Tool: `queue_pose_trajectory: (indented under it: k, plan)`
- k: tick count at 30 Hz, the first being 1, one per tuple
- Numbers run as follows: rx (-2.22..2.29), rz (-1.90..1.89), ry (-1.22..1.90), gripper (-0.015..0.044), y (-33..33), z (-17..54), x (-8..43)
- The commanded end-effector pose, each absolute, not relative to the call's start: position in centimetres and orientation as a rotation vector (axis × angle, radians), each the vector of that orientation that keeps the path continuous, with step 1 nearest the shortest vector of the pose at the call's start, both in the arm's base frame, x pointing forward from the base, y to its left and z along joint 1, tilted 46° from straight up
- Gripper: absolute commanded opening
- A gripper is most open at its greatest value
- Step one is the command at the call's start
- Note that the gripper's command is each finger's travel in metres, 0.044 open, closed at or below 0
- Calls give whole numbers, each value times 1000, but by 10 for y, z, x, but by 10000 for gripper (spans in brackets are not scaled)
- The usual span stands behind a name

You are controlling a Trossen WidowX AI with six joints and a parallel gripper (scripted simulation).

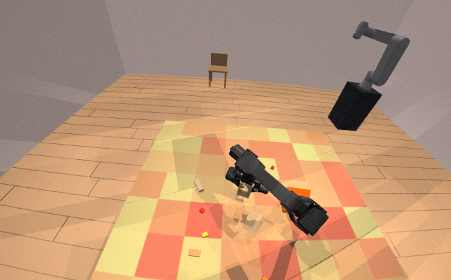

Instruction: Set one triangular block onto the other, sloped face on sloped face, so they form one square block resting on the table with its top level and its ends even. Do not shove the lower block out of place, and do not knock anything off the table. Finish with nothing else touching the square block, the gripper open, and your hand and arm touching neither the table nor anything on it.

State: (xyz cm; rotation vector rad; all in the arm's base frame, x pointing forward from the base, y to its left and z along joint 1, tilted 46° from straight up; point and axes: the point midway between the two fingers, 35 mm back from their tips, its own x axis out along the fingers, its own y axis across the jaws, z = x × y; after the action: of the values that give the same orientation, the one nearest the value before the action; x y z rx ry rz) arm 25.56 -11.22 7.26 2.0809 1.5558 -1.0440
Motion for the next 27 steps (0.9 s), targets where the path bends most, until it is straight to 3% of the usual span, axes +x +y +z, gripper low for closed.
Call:
queue_pose_trajectory:
  k: [1, 27]
  plan:
    - [2088, -1042, 1550, 0, -98, 86, 256]
    - [2104, -1008, 1587, 0, 1, 155, 234]
